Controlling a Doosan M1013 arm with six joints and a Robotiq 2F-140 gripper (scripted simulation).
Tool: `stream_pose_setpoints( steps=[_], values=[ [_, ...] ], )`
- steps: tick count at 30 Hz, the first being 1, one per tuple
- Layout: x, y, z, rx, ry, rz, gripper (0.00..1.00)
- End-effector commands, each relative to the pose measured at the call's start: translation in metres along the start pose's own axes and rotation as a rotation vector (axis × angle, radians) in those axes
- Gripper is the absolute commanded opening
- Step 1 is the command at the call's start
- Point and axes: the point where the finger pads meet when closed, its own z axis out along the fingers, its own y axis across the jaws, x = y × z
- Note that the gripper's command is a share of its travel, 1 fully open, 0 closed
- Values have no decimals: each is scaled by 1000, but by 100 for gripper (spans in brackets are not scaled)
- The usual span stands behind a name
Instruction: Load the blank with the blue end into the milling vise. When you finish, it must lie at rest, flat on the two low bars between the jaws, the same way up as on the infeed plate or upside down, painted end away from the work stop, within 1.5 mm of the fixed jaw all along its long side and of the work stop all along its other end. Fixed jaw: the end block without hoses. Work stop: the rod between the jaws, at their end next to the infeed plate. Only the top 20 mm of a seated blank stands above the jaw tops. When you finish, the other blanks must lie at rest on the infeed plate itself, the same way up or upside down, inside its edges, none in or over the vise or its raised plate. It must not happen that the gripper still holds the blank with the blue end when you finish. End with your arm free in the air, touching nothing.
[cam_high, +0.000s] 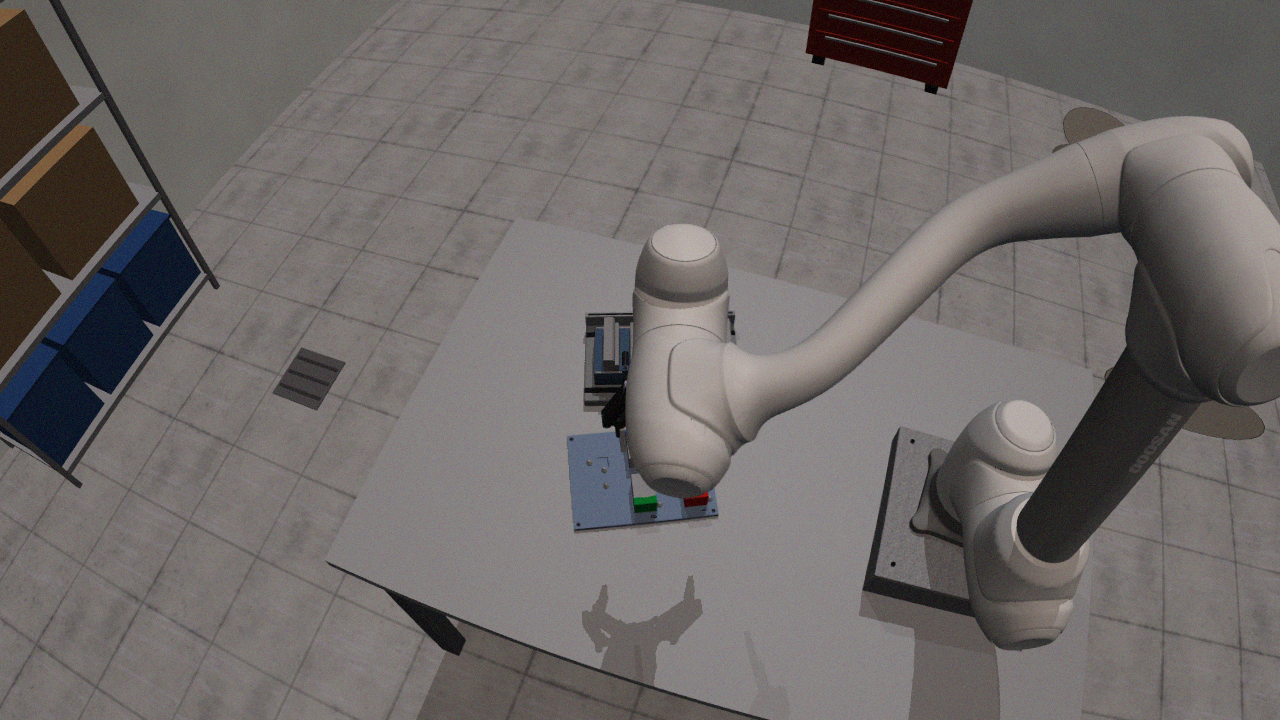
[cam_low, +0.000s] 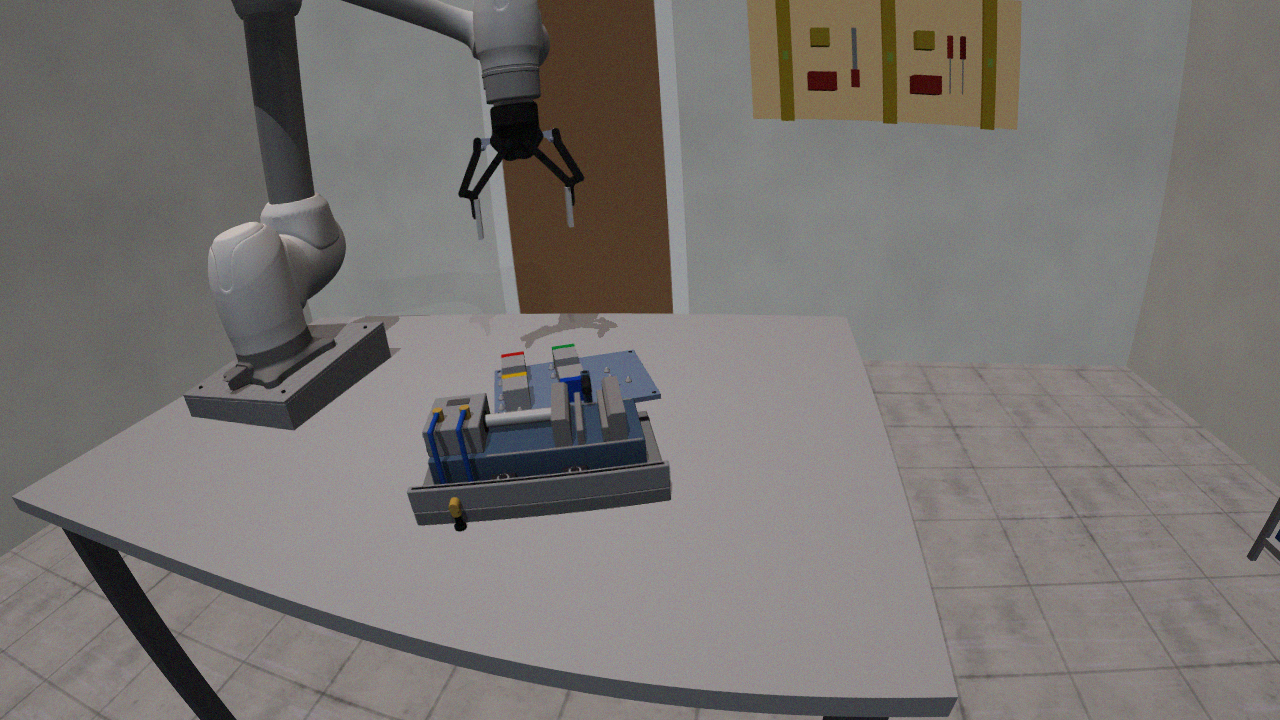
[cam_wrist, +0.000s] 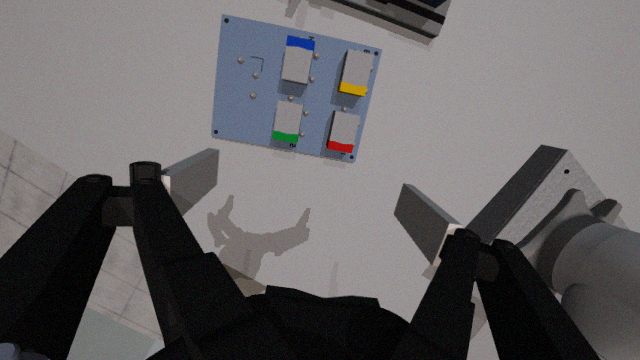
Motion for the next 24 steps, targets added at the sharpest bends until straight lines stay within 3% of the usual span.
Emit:
stream_pose_setpoints(
  steps=[1,24],
  values=[
    [0,0,0,0,0,0,100],
    [51,2,-44,0,0,0,100]
  ],
)
